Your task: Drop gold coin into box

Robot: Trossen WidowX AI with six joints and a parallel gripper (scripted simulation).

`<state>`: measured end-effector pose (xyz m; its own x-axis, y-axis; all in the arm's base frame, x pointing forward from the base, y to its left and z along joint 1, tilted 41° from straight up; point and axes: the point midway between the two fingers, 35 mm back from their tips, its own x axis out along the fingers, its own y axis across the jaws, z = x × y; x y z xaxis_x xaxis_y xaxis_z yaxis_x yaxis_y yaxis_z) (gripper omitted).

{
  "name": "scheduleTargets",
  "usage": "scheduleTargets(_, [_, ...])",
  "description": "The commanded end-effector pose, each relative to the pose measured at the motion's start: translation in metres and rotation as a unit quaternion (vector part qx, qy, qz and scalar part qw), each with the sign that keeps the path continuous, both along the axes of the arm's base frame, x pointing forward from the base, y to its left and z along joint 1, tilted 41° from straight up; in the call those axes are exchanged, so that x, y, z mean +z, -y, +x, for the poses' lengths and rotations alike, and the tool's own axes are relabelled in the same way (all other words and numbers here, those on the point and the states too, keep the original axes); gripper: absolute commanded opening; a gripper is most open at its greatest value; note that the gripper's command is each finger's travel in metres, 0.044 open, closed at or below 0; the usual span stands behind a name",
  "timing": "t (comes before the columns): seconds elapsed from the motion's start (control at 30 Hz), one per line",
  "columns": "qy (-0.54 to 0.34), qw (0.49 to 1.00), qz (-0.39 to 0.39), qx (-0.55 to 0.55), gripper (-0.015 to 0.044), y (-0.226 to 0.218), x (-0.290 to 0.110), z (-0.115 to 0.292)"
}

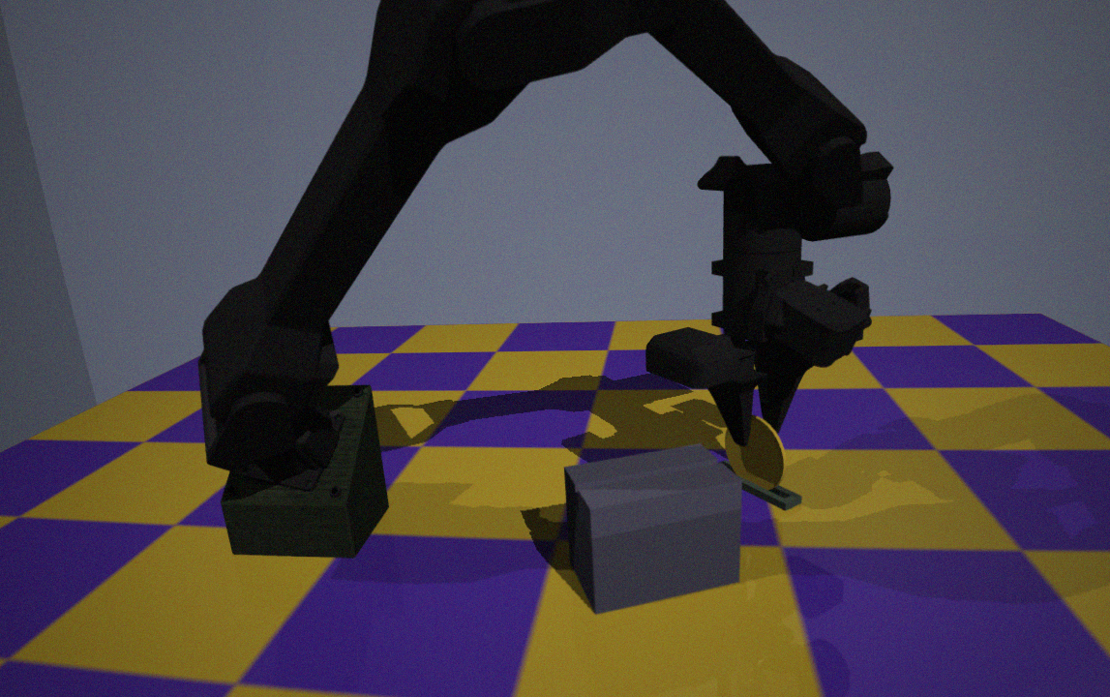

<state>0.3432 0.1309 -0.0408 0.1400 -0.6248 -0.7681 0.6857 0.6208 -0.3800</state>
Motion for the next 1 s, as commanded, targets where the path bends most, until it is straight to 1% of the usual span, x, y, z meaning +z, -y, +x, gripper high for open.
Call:
scheduleTargets(0.0, [-0.001,1.000,-0.002,0.003,0.0161,0.005,-0.005,0.000])
scheduleTargets(0.63, [0.000,1.000,-0.003,0.002,0.0161,0.023,-0.026,0.003])
scheduleTargets(0.83, [0.000,1.000,-0.003,0.002,0.0003,0.023,-0.026,0.003])
scheduleTargets(0.97, [0.000,1.000,-0.003,0.002,0.0000,0.023,-0.026,0.003])
